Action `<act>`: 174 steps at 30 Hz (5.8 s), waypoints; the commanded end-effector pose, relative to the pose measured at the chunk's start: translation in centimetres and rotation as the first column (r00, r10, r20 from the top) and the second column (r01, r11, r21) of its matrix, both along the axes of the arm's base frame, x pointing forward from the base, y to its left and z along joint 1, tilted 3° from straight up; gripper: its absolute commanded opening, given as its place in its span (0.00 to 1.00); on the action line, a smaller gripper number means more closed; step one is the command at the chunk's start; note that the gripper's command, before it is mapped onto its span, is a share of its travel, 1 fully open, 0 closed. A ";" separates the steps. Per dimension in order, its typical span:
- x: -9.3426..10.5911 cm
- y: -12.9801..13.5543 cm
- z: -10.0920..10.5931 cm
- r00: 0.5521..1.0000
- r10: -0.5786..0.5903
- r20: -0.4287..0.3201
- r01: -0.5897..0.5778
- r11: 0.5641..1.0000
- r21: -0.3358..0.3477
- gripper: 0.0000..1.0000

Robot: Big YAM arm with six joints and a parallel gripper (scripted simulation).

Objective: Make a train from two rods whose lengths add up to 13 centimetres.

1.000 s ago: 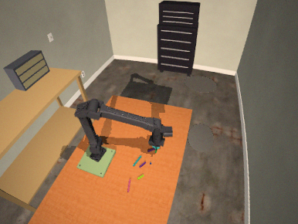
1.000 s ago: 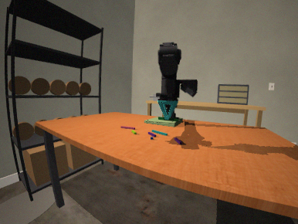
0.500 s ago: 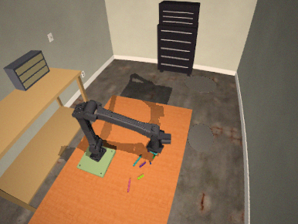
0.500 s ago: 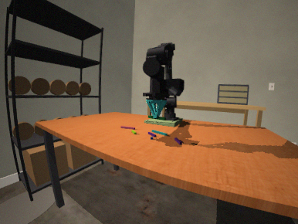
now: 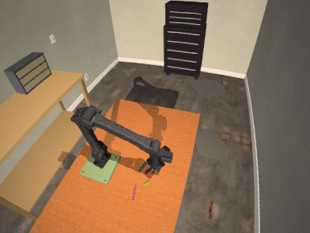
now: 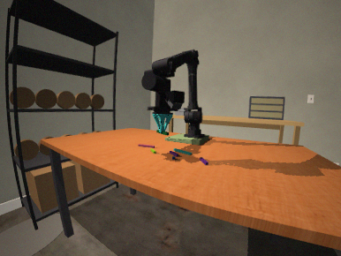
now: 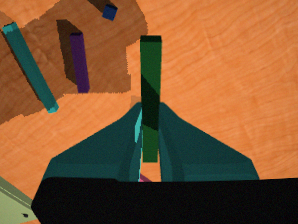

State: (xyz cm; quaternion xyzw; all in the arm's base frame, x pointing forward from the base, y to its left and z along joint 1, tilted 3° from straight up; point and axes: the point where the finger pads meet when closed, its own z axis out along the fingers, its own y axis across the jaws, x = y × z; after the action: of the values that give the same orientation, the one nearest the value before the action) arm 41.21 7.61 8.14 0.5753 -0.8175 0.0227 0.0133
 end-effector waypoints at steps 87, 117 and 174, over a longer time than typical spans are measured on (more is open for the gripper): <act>0.6 -3.4 -7.9 0.987 -0.154 0.034 0.154 0.988 0.009 0.04; 0.2 -3.1 -8.0 0.988 -0.154 0.031 0.153 0.988 0.009 0.04; 0.4 -2.7 -7.8 0.988 -0.152 0.039 0.152 0.988 0.011 0.04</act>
State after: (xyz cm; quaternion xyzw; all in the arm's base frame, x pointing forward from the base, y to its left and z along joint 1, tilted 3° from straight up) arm 40.69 4.38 -0.56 0.5102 -0.8596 0.0235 0.0141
